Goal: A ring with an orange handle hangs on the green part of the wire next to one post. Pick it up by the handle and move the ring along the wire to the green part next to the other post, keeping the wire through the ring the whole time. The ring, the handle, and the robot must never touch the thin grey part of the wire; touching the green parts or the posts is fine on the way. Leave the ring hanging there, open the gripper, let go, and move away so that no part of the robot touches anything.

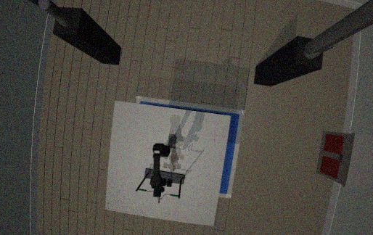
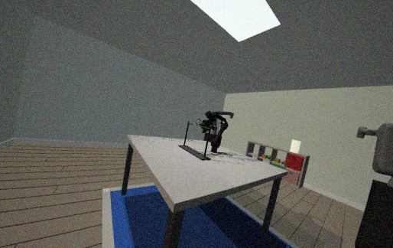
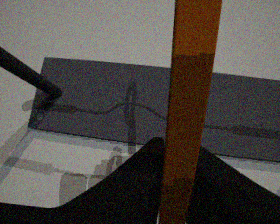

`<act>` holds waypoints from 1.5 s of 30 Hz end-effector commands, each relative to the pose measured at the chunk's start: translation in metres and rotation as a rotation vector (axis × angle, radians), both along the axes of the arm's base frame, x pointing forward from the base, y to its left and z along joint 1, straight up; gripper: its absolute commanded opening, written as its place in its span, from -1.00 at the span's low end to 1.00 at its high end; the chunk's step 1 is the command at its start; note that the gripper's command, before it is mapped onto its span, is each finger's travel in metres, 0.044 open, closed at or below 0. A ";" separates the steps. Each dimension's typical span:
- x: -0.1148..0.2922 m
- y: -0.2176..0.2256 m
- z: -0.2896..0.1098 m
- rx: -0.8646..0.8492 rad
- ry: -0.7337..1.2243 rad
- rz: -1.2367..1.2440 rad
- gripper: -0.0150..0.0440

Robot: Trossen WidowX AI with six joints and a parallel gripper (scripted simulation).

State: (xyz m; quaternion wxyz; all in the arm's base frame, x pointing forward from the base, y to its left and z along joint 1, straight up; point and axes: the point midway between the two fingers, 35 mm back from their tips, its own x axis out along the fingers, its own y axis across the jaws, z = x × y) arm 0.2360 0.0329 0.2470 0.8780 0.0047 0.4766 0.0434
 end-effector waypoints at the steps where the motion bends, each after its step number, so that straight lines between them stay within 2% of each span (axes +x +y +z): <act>1: 0.001 -0.011 0.000 -0.110 -0.011 0.044 -1.00; 19: 0.011 -0.058 0.015 -0.635 -0.079 0.275 -1.00; 26: 0.015 -0.069 0.022 -0.792 -0.099 0.348 -1.00; 35: 0.017 -0.073 0.025 -0.902 -0.116 0.400 -1.00; 45: 0.012 -0.067 0.014 -0.870 -0.127 0.383 -1.00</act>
